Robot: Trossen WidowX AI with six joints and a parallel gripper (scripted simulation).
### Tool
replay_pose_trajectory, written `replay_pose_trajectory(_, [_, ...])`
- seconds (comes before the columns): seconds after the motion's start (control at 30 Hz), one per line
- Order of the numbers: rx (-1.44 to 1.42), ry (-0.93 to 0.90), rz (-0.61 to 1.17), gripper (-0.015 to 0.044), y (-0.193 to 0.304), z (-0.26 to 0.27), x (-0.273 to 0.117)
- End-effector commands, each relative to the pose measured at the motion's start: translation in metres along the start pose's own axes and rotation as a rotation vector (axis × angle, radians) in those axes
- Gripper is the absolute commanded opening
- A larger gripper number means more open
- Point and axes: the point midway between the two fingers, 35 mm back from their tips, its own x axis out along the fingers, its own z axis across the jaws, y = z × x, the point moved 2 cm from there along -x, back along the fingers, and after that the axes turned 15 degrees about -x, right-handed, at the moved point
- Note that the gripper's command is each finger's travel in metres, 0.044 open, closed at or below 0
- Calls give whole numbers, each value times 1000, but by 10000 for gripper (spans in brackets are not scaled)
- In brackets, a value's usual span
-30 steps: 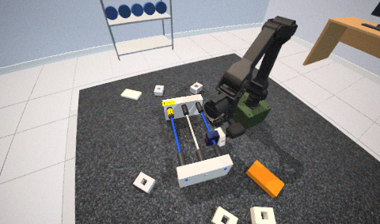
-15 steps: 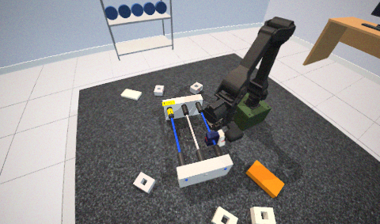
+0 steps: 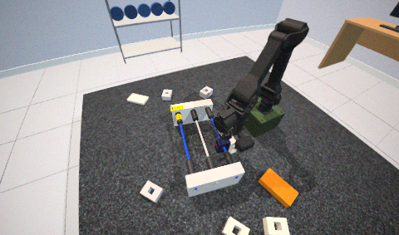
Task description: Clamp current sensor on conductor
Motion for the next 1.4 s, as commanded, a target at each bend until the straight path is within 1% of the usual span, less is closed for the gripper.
replay_pose_trajectory(0.0, [0,0,-2,335,0,0,-1])
replay_pose_trajectory(0.1, [0,0,-2,256,0,0,-1])
replay_pose_trajectory(0.47, [0,0,-2,183,0,0,-1])
replay_pose_trajectory(0.57, [0,0,-1,104,-2,0,-6])
replay_pose_trajectory(0.7, [0,-1,-1,0,-6,0,-27])
replay_pose_trajectory(1.13, [1,-3,5,0,-1,0,-112])
replay_pose_trajectory(1.37, [-47,-3,4,0,-6,-1,-118])
